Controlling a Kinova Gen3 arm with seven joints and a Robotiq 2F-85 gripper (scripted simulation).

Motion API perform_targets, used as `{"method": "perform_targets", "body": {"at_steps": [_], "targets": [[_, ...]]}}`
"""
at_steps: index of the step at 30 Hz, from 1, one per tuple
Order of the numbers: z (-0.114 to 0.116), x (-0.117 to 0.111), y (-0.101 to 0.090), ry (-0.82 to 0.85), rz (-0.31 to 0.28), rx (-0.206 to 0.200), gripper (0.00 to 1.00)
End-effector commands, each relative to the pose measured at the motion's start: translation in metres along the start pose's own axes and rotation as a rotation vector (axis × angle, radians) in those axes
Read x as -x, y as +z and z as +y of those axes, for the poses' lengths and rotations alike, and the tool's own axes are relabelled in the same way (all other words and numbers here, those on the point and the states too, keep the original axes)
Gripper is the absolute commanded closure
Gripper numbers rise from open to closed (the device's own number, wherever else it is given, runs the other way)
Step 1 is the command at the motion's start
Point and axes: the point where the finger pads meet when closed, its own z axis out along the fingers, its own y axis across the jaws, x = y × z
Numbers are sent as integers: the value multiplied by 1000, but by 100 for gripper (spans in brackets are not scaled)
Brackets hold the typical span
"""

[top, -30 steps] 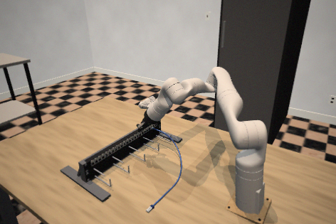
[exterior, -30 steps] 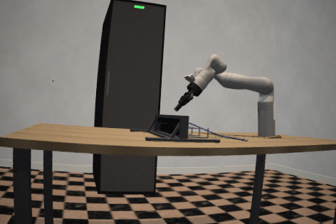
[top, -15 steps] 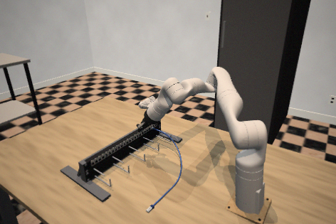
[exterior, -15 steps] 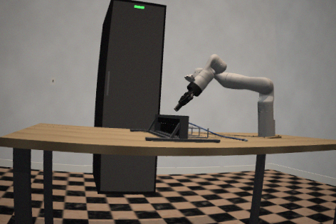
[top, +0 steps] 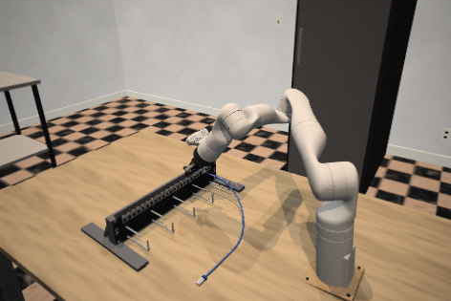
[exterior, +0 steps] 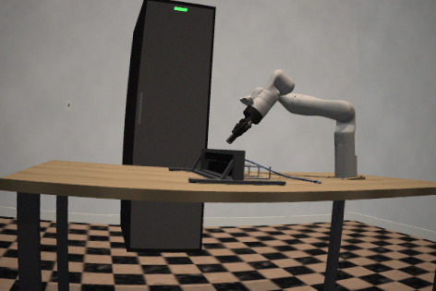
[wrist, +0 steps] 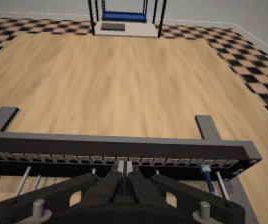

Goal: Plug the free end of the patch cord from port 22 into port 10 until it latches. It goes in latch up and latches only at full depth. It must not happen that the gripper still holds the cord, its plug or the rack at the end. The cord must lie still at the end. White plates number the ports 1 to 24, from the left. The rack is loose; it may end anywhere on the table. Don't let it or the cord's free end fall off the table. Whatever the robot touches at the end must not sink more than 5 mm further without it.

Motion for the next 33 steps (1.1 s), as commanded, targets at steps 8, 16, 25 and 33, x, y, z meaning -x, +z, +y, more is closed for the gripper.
{"method": "perform_targets", "body": {"at_steps": [8, 16, 25, 33], "targets": [[1, -1, -12, -1, 4, 3, 100], [1, -1, -27, -1, 4, 3, 100], [1, -1, -44, -1, 4, 3, 100], [1, -1, -68, -1, 3, 3, 100]]}}
